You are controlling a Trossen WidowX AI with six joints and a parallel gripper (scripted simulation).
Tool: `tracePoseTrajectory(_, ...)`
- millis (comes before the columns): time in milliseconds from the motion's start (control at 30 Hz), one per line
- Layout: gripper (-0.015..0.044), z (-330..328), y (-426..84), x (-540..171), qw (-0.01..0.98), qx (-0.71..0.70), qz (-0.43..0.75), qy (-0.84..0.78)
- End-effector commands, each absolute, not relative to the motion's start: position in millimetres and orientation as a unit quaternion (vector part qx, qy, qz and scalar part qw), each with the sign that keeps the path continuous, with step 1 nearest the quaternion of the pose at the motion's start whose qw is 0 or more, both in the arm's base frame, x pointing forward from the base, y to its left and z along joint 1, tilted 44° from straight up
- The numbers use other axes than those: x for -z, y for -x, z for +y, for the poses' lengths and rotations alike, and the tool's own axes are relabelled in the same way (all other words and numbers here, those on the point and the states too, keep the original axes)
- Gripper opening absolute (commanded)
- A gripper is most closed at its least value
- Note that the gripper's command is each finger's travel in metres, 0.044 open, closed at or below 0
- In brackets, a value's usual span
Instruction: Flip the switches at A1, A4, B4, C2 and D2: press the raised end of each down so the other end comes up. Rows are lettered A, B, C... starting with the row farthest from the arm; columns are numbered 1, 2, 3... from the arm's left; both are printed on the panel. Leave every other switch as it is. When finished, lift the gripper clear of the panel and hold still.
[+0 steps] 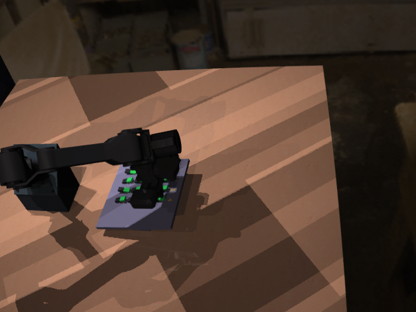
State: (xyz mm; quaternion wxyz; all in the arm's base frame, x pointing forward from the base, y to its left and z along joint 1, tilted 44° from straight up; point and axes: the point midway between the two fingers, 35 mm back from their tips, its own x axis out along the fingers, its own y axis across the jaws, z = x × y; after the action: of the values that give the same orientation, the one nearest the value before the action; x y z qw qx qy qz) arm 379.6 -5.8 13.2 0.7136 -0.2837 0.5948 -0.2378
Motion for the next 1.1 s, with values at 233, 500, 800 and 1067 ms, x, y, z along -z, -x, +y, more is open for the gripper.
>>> tracePoseTrajectory(233, 0.0000, -6.6, -380.0, -12.5, 0.713, 0.237, 0.595, 0.286)
tracePoseTrajectory(500, 0.0000, -7.3, -380.2, -11.7, 0.713, 0.237, 0.595, 0.286)
tracePoseTrajectory(800, 0.0000, -8.1, -380.5, -10.9, 0.713, 0.237, 0.595, 0.286)
tracePoseTrajectory(1067, 0.0000, -8.9, -380.7, -10.1, 0.713, 0.237, 0.595, 0.286)
